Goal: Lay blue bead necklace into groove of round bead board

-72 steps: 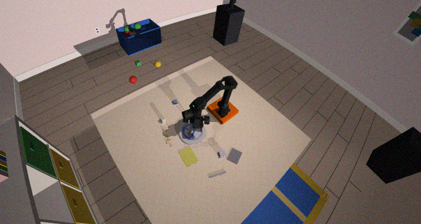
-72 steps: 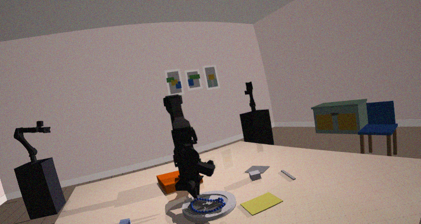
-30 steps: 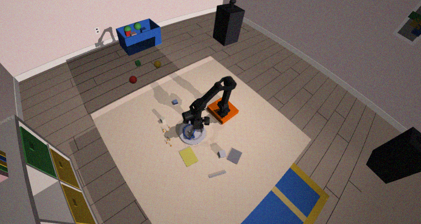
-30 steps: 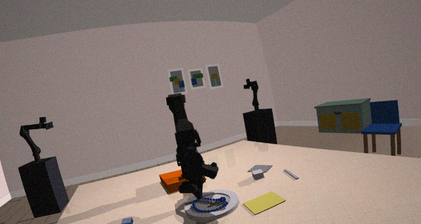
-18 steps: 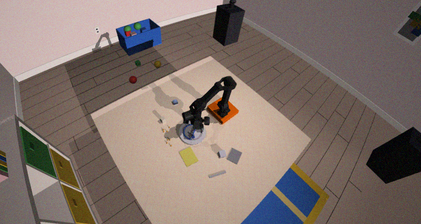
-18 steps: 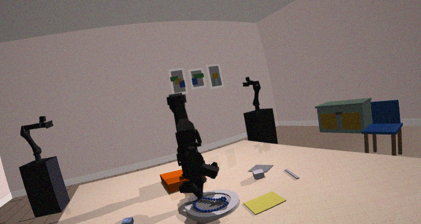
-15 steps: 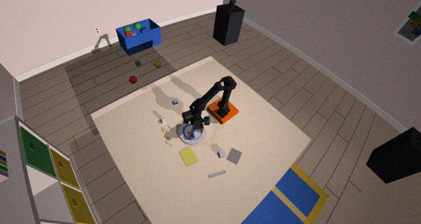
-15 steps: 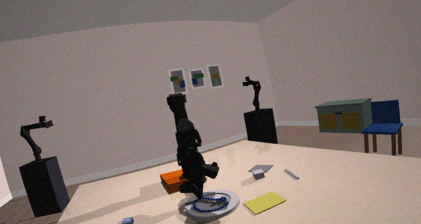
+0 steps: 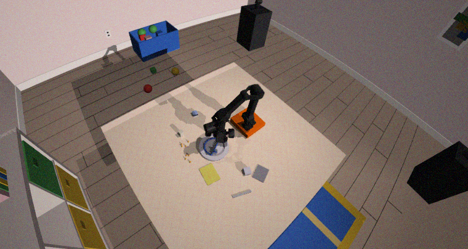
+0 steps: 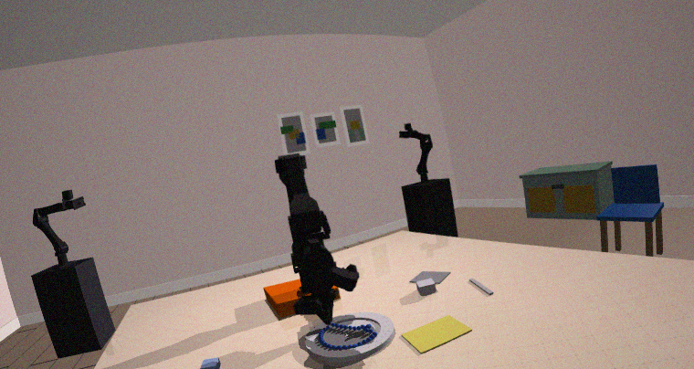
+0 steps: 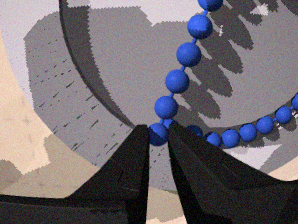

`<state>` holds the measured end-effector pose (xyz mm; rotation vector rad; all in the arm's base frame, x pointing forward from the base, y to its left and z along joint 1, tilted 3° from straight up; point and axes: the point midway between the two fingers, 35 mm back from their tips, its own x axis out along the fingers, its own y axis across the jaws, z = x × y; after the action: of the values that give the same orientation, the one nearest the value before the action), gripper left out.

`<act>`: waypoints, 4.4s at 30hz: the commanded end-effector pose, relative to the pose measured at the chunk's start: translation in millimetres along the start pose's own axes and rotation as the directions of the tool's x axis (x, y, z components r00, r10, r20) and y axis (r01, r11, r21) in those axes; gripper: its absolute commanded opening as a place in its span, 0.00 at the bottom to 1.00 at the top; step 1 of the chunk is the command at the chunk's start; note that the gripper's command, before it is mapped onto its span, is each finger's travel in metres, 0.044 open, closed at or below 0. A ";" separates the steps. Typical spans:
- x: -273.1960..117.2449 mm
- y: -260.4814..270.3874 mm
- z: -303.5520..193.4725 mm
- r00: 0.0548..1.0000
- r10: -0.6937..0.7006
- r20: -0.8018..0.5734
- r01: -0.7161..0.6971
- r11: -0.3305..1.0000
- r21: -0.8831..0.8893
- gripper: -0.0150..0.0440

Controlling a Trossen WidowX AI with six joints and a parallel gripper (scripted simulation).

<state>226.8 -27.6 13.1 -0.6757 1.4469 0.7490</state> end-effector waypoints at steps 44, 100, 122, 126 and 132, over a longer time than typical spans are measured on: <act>-1.5 1.9 -0.6 1.000 -0.004 0.006 0.004 1.000 -0.006 1.00; -7.3 -40.5 109.3 1.000 -0.012 0.017 0.002 0.887 0.462 0.46; 1.7 -40.3 108.9 1.000 -0.013 0.017 0.004 0.888 0.459 0.25; 1.7 -40.3 108.9 1.000 -0.013 0.017 0.004 0.888 0.459 0.25; 1.7 -40.3 108.9 1.000 -0.013 0.017 0.004 0.888 0.459 0.25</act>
<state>325.1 34.1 12.2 -0.3052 1.5299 0.3772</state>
